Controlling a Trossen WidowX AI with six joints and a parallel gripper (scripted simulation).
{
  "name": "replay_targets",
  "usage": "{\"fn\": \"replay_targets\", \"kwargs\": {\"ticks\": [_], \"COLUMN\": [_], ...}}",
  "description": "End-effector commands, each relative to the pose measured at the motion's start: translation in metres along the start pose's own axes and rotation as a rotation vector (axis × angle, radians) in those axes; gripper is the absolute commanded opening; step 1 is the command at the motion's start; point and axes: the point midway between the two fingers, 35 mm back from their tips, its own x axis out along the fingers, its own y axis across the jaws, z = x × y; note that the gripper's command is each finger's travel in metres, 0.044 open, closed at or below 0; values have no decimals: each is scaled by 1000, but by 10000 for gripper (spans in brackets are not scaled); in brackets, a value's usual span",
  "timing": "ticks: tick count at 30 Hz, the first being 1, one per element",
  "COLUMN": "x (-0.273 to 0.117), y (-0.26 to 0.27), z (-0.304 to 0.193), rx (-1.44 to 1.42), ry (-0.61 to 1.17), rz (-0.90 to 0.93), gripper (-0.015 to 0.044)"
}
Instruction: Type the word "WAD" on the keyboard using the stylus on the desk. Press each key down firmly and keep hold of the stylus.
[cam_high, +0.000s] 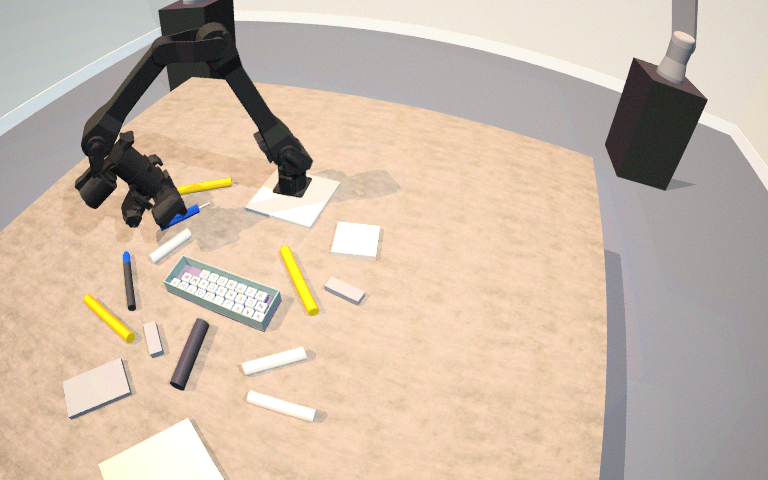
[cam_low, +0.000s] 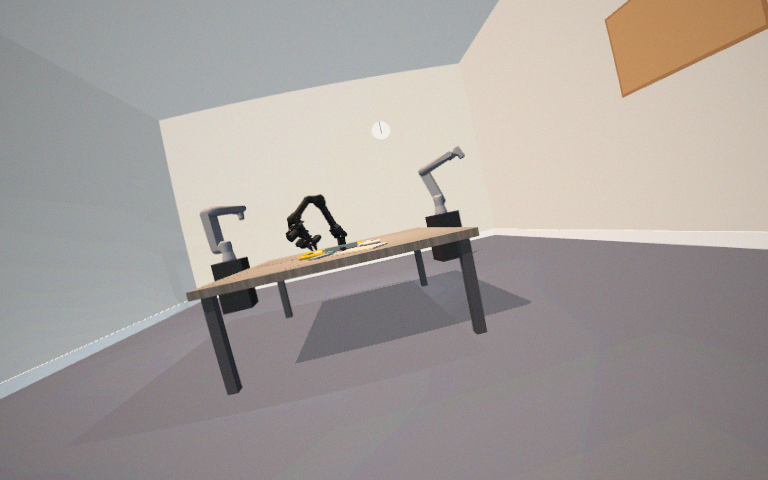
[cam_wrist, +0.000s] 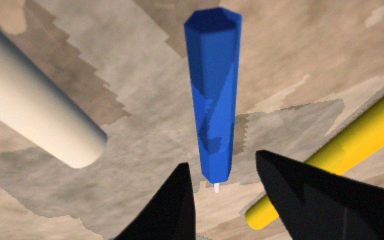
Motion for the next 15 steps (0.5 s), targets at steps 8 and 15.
{"fn": "replay_targets", "kwargs": {"ticks": [8,15], "x": [9,12], "y": [0,0], "z": [2,4], "rx": [-4,-4], "ry": [10,10], "rz": [0,0], "gripper": [150,150]}}
